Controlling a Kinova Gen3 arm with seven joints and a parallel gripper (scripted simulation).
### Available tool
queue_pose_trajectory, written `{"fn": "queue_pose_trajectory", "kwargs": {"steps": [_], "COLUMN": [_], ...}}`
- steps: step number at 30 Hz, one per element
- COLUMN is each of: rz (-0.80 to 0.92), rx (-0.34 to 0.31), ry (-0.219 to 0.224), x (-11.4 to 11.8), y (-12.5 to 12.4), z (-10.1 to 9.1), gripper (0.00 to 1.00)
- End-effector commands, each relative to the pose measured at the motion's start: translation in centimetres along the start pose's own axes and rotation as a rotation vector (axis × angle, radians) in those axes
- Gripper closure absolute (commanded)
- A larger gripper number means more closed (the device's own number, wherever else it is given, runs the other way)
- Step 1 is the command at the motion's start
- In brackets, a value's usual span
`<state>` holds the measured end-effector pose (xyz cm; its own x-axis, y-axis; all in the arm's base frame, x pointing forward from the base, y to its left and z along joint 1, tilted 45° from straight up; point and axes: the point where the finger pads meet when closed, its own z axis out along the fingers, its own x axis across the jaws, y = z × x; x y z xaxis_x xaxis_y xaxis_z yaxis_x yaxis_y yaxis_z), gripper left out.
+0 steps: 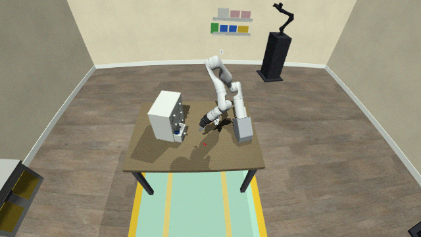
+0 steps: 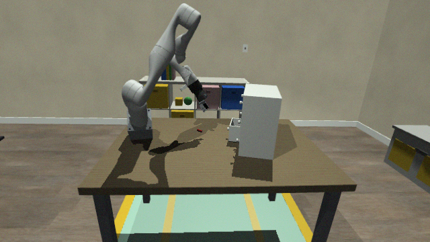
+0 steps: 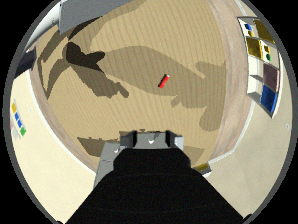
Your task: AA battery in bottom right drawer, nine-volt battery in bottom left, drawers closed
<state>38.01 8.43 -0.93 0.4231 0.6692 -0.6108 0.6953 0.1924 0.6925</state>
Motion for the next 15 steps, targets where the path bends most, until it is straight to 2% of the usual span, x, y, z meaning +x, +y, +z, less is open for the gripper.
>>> {"fn": "queue_pose_trajectory", "kwargs": {"steps": [1,3,5,15], "rz": [-0.033,-0.034,-0.034,-0.034], "rx": [-0.05,-0.086,-0.086,-0.259], "ry": [-0.002,-0.002,-0.002,0.001], "x": [0.0,0.0,0.0,0.0], "y": [-0.9,-0.9,-0.9,-1.0], "z": [0.3,0.7,0.7,2.4], "gripper": [0.0,0.0,0.0,0.0]}}
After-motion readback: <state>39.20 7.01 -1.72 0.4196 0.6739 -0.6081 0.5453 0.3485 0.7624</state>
